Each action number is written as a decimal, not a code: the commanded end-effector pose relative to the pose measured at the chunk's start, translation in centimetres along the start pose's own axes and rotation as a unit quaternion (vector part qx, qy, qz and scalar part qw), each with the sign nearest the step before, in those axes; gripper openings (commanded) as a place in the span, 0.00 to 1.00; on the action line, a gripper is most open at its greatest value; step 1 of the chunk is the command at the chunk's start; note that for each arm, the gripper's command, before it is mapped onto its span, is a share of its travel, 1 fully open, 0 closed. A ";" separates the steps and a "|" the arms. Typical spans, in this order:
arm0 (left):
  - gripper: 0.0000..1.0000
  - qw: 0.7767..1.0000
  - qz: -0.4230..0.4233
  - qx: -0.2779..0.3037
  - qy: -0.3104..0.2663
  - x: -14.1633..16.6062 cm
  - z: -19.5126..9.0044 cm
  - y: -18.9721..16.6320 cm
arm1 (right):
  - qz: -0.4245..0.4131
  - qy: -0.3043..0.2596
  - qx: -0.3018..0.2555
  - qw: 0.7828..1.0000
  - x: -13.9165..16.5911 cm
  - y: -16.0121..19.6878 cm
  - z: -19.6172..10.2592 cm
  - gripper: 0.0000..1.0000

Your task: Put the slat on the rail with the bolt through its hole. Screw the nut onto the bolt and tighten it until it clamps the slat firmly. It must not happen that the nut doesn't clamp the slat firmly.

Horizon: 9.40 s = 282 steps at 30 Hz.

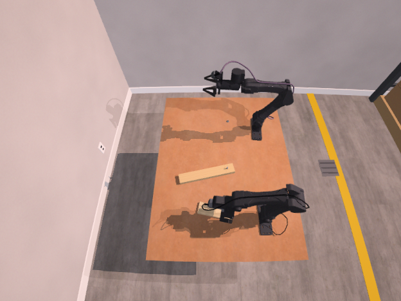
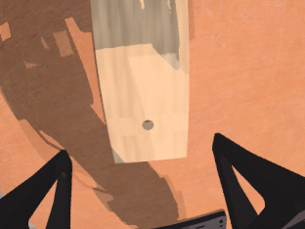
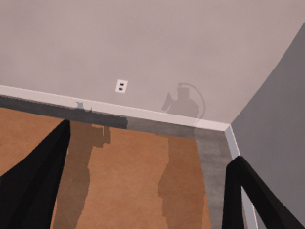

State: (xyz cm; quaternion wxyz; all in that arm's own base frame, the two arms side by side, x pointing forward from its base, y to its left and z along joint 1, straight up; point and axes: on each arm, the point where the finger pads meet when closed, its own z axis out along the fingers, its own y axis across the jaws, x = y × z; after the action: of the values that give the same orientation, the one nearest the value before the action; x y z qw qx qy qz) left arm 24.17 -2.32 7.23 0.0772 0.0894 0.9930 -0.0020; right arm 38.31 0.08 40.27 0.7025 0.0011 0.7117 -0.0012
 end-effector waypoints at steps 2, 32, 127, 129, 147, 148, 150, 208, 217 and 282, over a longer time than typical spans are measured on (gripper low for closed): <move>1.00 0.999 0.014 0.000 0.047 2.3 0.5 -0.4 | 0.000 -0.013 -0.002 1.000 -0.9 0.0 -0.3 1.00; 1.00 0.997 0.019 0.003 0.078 3.9 2.9 -0.6 | 0.000 -0.013 -0.002 1.000 -0.9 0.0 -0.3 1.00; 0.72 0.997 0.009 0.007 0.076 4.2 4.9 -0.6 | 0.000 -0.013 -0.002 1.000 -0.9 0.0 -0.3 1.00; 0.72 0.997 0.009 0.007 0.076 4.1 4.7 -0.6 | 0.000 -0.013 -0.002 1.000 -0.9 0.0 -0.3 1.00; 0.72 0.997 0.010 0.006 0.075 3.6 2.6 -0.5 | 0.000 -0.013 -0.002 1.000 -0.9 0.0 -0.3 1.00; 0.72 0.997 0.010 0.006 0.075 3.5 2.5 -0.5 | 0.000 -0.013 -0.002 1.000 -0.9 0.0 -0.3 1.00; 0.72 0.997 0.010 0.006 0.075 3.5 2.2 -0.5 | 0.000 -0.013 -0.002 1.000 -0.9 0.0 -0.3 1.00; 0.72 0.998 0.010 0.002 0.068 2.6 -1.7 -0.7 | 0.000 -0.013 -0.002 1.000 -0.9 0.0 -0.3 1.00; 0.72 0.997 -0.024 0.004 0.067 0.1 -2.0 -4.1 | 0.000 -0.013 -0.002 1.000 -0.9 0.0 -0.3 1.00; 0.72 0.976 -0.205 -0.013 0.072 0.4 -1.4 -29.7 | 0.000 -0.013 -0.002 1.000 -0.9 0.0 -0.3 1.00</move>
State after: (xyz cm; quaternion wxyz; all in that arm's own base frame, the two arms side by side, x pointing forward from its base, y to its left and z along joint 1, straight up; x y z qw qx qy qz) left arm 17.98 -30.98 7.46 -0.0103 -0.0963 0.9953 0.0004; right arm 38.31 0.08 40.27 0.7025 0.0011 0.7117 -0.0012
